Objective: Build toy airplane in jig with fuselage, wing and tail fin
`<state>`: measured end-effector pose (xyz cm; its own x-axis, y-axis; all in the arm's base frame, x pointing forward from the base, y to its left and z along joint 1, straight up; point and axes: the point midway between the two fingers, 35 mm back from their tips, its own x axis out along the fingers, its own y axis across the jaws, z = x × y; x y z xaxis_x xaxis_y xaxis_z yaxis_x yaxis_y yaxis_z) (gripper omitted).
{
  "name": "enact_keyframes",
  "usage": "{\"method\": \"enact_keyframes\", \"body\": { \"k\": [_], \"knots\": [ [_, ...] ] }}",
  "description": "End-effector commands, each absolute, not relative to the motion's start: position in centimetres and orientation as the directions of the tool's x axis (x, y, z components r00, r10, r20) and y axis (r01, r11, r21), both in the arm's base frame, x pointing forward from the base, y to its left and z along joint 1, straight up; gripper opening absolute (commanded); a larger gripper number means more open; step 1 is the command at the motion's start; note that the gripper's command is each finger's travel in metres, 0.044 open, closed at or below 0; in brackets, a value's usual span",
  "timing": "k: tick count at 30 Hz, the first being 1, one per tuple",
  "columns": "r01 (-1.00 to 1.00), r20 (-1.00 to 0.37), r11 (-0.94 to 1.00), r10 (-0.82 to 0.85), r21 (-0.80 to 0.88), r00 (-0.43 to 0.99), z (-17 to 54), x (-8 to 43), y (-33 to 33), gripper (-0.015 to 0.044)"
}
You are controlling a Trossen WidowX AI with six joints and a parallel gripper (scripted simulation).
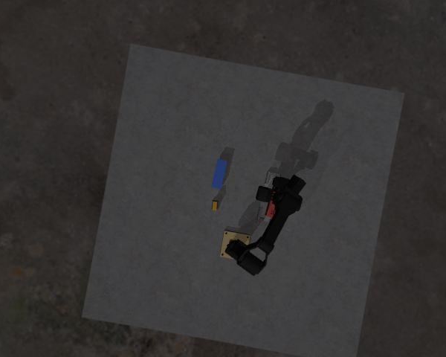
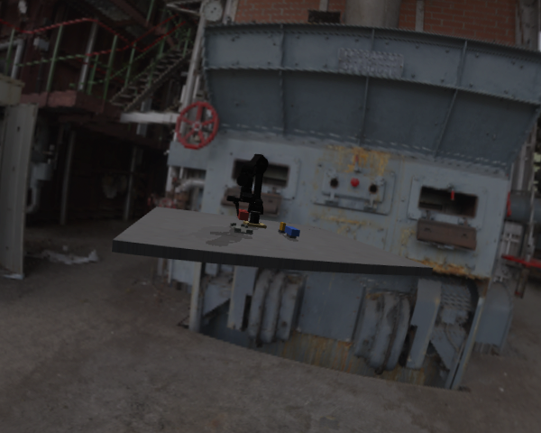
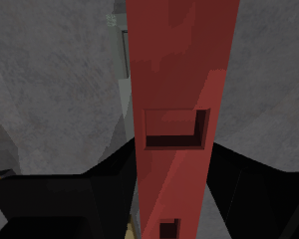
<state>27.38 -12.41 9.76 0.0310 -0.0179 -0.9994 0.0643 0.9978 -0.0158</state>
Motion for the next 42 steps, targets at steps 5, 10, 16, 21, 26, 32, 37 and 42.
{"method": "enact_keyframes", "body": {
  "k": [5, 10, 16, 21, 26, 32, 37, 42],
  "knots": [
    [0.057, -0.999, 0.998, -0.015, -0.013, 0.031, 9.6, 27.3, -12.5, 0.0184],
    [0.057, -0.999, 0.998, -0.015, -0.013, 0.031, 9.6, 27.3, -12.5, 0.0197],
    [0.057, -0.999, 0.998, -0.015, -0.013, 0.031, 9.6, 27.3, -12.5, 0.0197],
    [0.057, -0.999, 0.998, -0.015, -0.013, 0.031, 9.2, 27.4, -12.5, 0.0197],
    [0.057, -0.999, 0.998, -0.015, -0.013, 0.031, 8.4, 27.4, -12.6, 0.0197],
    [0.057, -0.999, 0.998, -0.015, -0.013, 0.031, 7.4, 27.5, -12.6, 0.0197],
    [0.057, -0.999, 0.998, -0.015, -0.013, 0.031, 6.6, 27.5, -12.6, 0.0197],
    [0.057, -0.999, 0.998, -0.015, -0.013, 0.031, 5.8, 27.5, -12.5, 0.0197]
  ]
}}
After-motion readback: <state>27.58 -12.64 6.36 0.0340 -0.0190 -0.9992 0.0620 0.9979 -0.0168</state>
